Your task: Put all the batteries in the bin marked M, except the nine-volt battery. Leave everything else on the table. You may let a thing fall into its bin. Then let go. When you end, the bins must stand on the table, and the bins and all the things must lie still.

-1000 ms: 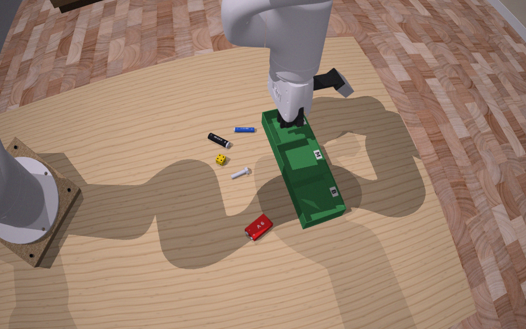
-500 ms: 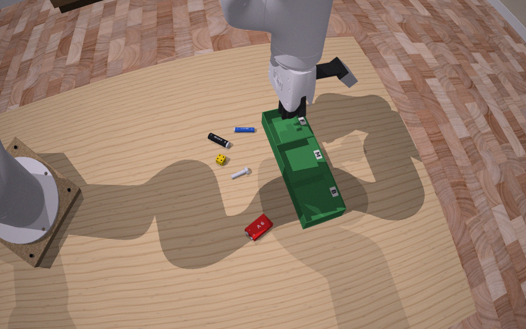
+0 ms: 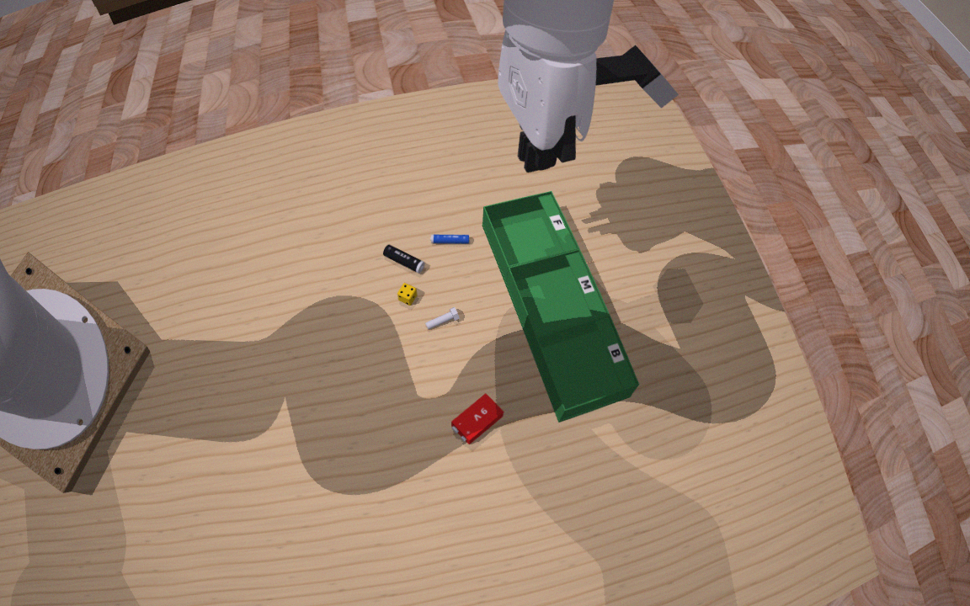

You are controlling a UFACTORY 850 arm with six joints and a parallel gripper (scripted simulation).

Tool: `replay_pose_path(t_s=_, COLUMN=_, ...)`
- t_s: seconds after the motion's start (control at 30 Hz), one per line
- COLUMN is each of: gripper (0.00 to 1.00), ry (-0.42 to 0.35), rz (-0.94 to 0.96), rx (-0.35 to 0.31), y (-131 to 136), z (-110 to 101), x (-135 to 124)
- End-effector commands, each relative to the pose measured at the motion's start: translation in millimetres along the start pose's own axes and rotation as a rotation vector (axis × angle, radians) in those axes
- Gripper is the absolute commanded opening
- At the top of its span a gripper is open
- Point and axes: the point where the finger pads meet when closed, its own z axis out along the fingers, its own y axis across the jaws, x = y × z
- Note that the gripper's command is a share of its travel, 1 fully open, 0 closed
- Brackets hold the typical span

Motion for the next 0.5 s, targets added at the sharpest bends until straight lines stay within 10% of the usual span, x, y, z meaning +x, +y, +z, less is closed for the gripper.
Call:
replay_pose_path(t_s=0.0, gripper=0.07, ry=-0.001, rz=0.0, rx=0.0, y=0.6, z=-37.3, x=0.7)
replay_pose_path(t_s=0.37, gripper=0.07, ry=-0.001, rz=0.0, rx=0.0, y=0.5, z=-52.2, x=0.7)
replay_pose_path(t_s=0.4, gripper=0.23, ry=-0.001, rz=0.05, rx=0.0, y=-1.1, z=-45.4, x=-3.6)
replay_pose_path(t_s=0.47, gripper=0.23, ry=-0.002, rz=0.15, rx=0.0, y=-4.6, z=-31.5, x=-12.3)
